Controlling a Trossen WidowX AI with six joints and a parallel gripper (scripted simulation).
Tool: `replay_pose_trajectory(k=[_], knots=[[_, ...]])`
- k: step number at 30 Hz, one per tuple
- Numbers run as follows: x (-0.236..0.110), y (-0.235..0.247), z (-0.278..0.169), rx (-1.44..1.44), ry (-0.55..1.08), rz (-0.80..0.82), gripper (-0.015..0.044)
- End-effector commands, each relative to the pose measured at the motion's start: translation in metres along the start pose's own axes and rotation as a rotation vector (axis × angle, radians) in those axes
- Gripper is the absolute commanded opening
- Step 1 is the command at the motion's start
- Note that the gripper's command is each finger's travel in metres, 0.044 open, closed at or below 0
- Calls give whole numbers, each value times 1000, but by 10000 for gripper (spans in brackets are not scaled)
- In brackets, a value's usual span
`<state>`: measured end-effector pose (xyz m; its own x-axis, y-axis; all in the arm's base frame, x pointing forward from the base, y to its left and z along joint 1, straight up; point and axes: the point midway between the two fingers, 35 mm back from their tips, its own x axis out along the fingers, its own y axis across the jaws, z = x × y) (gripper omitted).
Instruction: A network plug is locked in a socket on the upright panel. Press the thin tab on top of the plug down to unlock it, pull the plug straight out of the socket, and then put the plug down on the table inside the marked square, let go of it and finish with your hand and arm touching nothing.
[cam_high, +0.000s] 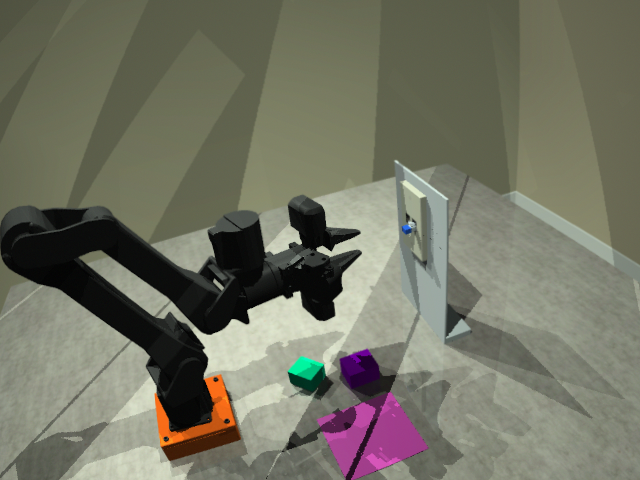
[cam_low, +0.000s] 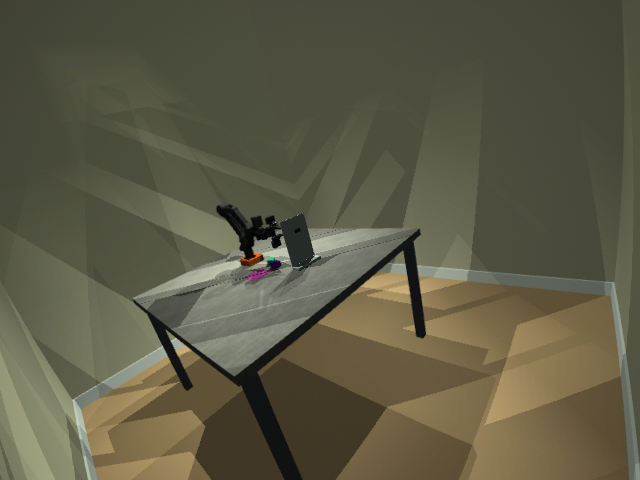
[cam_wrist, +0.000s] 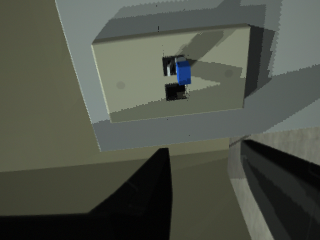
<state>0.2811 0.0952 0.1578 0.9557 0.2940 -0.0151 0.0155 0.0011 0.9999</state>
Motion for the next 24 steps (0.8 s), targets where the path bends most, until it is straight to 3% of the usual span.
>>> replay_pose_trajectory(k=[1, 24], knots=[[8, 4, 2, 1, 1, 19, 156], [37, 2, 11, 2, 1, 40, 156]])
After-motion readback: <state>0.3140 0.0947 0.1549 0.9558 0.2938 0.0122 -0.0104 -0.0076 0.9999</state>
